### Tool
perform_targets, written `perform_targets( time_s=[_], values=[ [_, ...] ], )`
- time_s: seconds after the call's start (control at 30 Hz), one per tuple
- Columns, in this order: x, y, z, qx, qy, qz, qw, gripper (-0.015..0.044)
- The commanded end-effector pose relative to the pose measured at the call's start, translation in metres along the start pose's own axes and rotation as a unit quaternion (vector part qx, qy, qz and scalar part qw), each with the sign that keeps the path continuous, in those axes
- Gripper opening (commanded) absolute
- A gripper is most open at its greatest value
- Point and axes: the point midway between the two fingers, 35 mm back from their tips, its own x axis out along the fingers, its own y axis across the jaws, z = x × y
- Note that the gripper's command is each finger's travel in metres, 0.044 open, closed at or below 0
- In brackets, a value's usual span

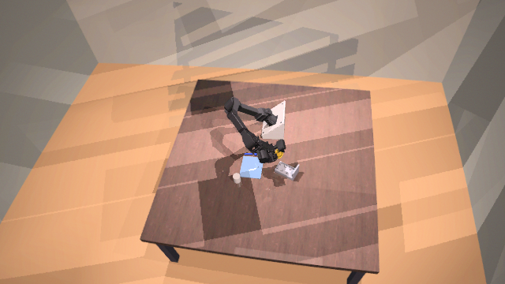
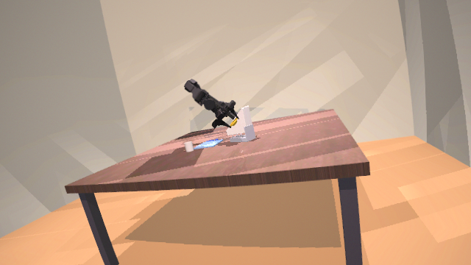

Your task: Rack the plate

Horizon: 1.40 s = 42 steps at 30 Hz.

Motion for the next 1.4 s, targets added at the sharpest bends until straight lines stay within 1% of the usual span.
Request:
perform_targets(
  time_s=[0.0, 0.33, 0.73, 1.03, 1.37],
  values=[
    [0.006, -0.003, 0.0, -0.043, -0.013, 0.04, 0.998, 0.0],
    [0.018, -0.01, 0.002, -0.138, -0.061, 0.113, 0.982, 0.0],
    [0.026, -0.02, 0.004, -0.248, -0.152, 0.171, 0.941, 0.0],
    [0.029, -0.028, 0.004, -0.325, -0.237, 0.187, 0.896, 0.0],
    [0.029, -0.039, 0.003, -0.401, -0.336, 0.173, 0.835, 0.0]
  ],
)
